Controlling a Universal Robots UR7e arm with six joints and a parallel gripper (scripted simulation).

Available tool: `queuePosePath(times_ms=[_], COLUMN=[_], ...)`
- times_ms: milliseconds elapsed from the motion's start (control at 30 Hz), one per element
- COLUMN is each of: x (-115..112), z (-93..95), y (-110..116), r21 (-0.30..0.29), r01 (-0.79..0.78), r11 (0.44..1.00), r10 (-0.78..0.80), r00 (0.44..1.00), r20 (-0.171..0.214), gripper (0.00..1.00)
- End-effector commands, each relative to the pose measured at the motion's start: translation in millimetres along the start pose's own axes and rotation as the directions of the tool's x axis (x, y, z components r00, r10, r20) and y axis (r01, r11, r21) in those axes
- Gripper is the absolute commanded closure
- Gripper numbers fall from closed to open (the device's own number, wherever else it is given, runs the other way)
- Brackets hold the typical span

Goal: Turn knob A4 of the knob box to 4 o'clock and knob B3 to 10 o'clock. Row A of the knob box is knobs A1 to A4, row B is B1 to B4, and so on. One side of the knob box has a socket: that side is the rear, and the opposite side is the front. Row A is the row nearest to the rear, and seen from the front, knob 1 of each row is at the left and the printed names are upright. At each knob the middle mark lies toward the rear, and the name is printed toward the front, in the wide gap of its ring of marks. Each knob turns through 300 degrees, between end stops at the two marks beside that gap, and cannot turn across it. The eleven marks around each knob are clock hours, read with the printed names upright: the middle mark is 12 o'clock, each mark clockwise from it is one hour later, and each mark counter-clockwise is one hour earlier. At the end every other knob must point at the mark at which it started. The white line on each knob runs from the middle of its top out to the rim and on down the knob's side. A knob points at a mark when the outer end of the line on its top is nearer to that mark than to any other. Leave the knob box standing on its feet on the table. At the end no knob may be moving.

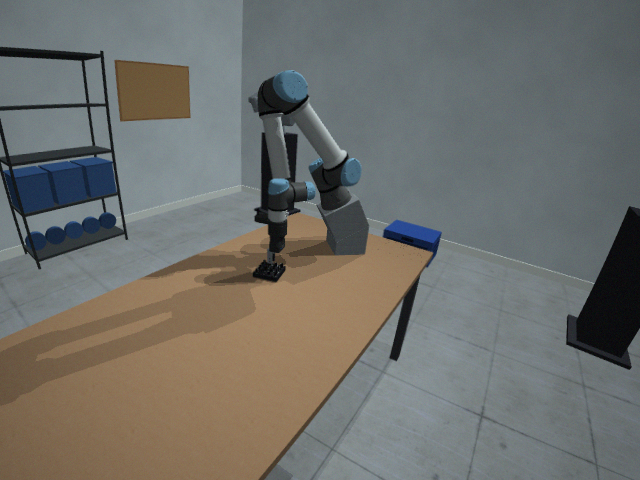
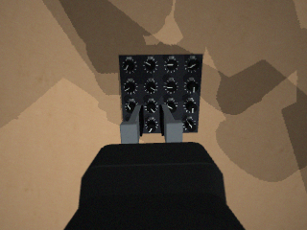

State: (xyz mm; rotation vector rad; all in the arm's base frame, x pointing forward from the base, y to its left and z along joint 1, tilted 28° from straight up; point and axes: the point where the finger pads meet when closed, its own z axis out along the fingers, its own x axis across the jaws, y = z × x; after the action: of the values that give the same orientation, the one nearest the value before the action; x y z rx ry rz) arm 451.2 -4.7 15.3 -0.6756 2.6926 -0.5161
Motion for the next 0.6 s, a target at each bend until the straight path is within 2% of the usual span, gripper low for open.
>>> queuePosePath(times_ms=[0, 300, 567], x=[0.2, 1.8, 4.2], z=[-0.8, -2.2, -4.8], y=[-1.0, -3.2, -5.4], r21=[0.001, 0.001, 0.000], r01=[-0.053, -0.211, -0.461], r11=[0.999, 0.977, 0.887], r10=[0.053, 0.211, 0.461], r00=[0.999, 0.977, 0.887], r20=[0.001, 0.001, 0.001], gripper=[0.54, 0.54, 0.54])
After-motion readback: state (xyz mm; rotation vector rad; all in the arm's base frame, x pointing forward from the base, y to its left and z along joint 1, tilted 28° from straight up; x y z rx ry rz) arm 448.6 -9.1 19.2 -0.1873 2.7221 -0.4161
